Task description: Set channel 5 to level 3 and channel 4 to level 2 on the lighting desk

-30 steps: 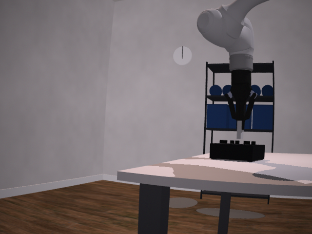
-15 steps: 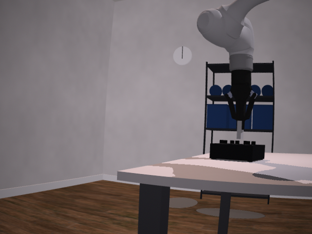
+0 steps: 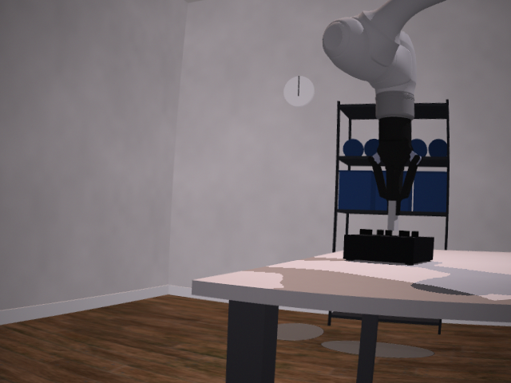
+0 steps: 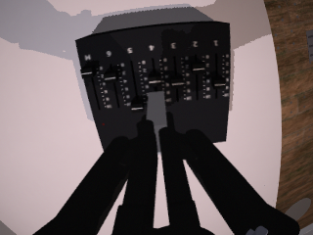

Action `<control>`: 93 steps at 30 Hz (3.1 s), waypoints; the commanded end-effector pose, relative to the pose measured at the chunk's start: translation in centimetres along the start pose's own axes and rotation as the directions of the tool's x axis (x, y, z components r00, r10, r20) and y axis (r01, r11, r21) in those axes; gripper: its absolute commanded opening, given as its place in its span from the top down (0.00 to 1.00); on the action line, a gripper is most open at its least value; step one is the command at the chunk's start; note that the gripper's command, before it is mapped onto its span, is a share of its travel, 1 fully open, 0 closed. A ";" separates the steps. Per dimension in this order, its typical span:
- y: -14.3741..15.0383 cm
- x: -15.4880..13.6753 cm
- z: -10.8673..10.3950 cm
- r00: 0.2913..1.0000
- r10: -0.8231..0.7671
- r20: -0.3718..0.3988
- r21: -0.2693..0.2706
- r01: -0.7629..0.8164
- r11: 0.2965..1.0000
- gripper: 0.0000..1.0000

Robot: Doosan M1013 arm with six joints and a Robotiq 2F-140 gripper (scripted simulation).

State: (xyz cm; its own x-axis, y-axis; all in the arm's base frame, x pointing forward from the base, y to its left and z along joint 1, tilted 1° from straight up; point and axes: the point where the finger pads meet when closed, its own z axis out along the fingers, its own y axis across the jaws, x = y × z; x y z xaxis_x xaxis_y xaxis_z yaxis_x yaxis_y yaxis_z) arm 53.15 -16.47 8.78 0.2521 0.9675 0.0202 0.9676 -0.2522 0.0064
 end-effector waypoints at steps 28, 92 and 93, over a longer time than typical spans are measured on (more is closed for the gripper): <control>0.0 0.0 0.5 1.000 0.000 0.000 0.000 0.000 1.000 0.90; 0.0 1.4 0.5 1.000 0.000 0.000 0.000 0.000 1.000 0.90; 0.0 1.4 0.5 1.000 0.000 0.000 0.000 0.000 1.000 0.90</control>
State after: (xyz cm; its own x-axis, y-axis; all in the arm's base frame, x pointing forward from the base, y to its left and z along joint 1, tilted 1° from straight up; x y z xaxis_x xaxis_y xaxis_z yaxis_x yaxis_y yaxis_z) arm 53.52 -15.07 8.30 0.2521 0.9675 0.0202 0.9676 -0.2523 0.0065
